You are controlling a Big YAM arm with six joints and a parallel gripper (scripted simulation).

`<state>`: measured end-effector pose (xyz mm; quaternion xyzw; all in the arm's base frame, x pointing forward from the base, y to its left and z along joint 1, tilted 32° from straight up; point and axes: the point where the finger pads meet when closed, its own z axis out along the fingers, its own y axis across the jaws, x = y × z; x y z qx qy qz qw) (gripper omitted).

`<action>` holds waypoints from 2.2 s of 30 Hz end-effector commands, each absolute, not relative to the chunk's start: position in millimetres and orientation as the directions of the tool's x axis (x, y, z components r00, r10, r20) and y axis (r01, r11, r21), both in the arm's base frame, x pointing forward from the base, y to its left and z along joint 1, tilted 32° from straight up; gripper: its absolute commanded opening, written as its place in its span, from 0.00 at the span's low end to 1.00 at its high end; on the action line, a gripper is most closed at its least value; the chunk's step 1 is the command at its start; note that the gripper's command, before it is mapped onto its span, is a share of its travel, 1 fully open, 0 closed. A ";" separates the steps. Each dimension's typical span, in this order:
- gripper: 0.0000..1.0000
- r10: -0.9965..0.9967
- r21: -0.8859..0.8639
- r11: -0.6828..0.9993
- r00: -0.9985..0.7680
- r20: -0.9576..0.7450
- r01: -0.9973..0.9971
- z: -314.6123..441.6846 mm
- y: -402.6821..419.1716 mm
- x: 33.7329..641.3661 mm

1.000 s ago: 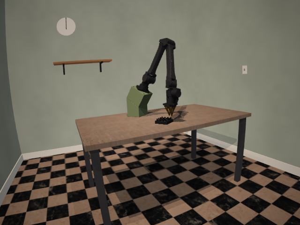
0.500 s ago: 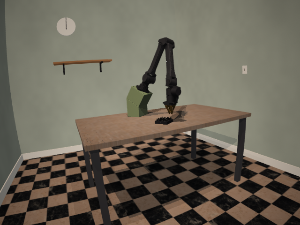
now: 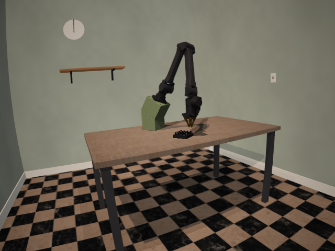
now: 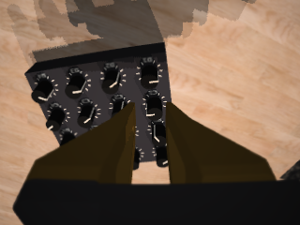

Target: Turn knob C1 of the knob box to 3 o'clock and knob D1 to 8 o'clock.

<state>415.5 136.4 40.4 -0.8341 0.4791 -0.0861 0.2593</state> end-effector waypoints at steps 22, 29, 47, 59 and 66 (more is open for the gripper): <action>0.18 -0.913 -0.372 0.207 -0.042 -0.405 -0.905 63.3 128.8 417.2; 0.18 -0.864 -0.291 0.362 -0.202 -0.461 -0.885 62.2 127.7 413.2; 0.18 -0.627 -0.068 0.696 -0.560 -0.541 -0.714 66.2 126.1 410.2; 0.18 -0.404 0.087 0.846 -0.739 -0.538 -0.526 68.5 125.1 408.1; 0.18 -0.281 0.162 0.894 -0.806 -0.521 -0.417 70.1 124.8 407.4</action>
